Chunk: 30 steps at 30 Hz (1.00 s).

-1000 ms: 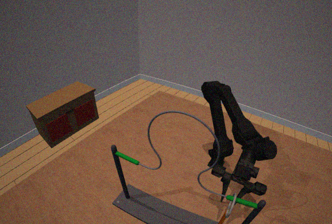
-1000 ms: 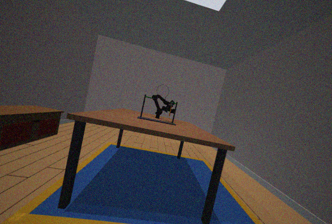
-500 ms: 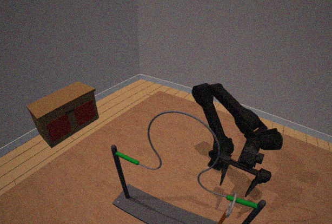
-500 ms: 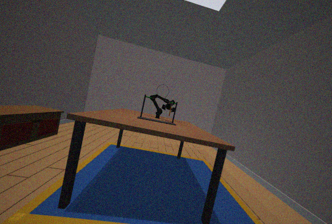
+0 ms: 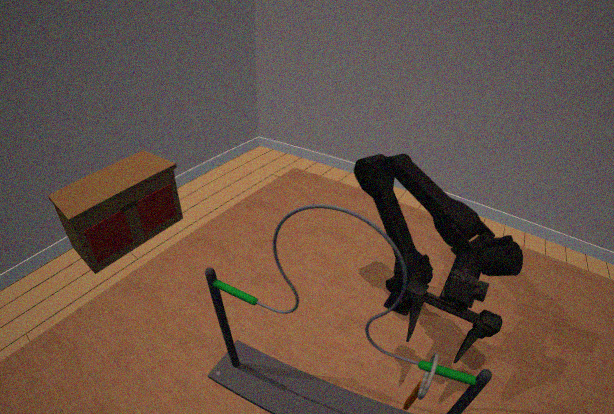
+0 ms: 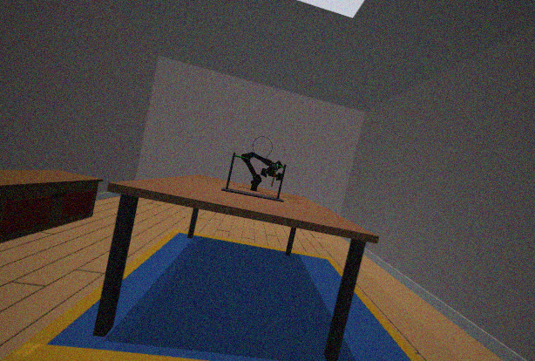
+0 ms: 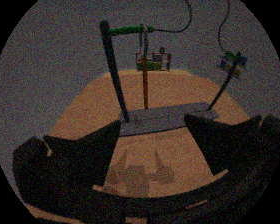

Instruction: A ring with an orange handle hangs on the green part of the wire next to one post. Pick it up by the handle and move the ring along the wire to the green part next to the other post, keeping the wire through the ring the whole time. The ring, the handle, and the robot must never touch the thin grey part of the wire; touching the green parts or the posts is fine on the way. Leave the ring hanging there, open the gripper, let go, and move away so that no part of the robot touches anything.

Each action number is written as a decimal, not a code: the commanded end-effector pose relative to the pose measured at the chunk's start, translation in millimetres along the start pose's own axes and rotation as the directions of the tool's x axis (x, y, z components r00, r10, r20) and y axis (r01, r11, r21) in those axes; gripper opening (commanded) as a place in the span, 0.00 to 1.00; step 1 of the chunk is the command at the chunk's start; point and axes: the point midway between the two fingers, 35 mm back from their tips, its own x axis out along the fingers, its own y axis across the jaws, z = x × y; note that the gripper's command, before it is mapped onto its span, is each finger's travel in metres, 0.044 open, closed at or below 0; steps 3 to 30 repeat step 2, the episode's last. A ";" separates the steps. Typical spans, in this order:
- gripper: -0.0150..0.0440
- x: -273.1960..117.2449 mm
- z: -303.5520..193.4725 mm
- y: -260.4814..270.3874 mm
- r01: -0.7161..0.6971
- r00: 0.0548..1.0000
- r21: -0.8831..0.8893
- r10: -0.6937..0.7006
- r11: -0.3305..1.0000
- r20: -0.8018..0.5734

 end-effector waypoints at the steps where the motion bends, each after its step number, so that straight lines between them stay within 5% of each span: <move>1: 1.00 -0.4 0.6 -0.6 0.002 1.000 0.005 -0.002 1.000 0.002; 30: 1.00 -0.4 0.6 -0.6 0.002 1.000 0.005 -0.002 1.000 0.002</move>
